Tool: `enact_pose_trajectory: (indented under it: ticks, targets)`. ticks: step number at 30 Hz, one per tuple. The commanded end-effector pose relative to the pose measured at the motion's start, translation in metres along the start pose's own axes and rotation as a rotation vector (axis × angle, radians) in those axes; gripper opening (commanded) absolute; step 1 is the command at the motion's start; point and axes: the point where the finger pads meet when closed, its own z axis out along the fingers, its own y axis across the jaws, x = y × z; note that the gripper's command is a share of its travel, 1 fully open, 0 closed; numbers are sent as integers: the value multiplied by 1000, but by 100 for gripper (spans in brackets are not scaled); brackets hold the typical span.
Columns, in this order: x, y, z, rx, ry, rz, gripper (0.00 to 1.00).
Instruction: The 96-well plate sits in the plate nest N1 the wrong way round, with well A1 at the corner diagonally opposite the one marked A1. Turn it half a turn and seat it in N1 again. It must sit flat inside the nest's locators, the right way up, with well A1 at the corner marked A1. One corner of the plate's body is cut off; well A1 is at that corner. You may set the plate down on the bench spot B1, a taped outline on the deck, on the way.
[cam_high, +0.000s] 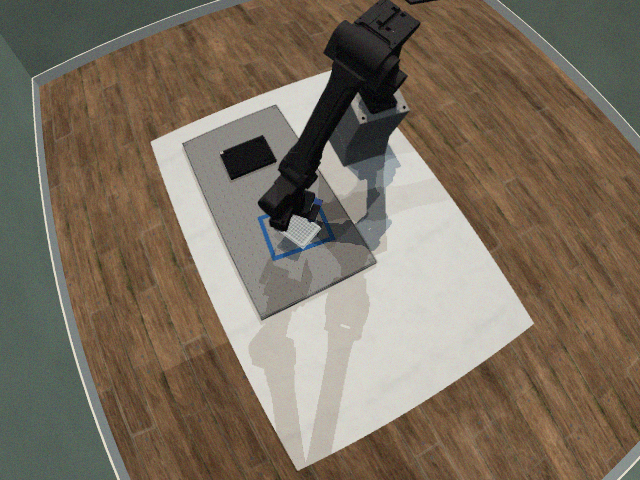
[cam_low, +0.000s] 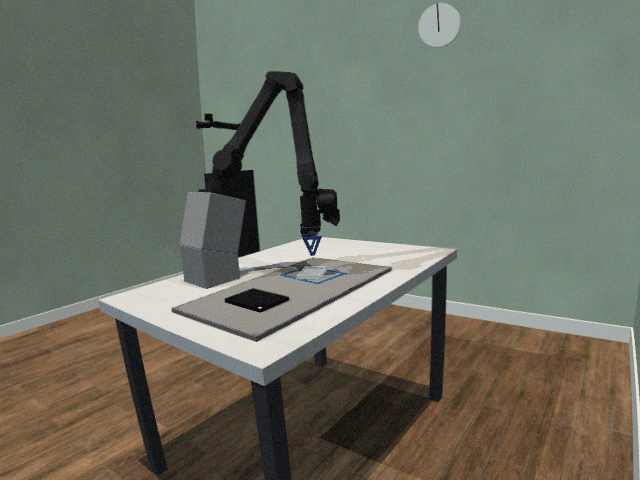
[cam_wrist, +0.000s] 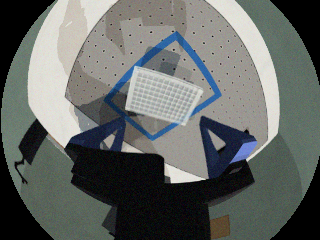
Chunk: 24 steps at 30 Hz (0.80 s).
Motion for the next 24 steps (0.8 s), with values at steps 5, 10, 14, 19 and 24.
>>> enact_pose_trajectory:
  ticks: [5, 10, 14, 19, 24]
  targets:
    - [-6, 1, -6, 2, -14, -255, 100]
    - [-6, 1, -6, 3, -14, -421, 100]
    - [-6, 1, -6, 3, -14, -555, 100]
    - [-5, 1, -6, 4, -13, -654, 100]
    - [-5, 2, -6, 4, -13, -821, 100]
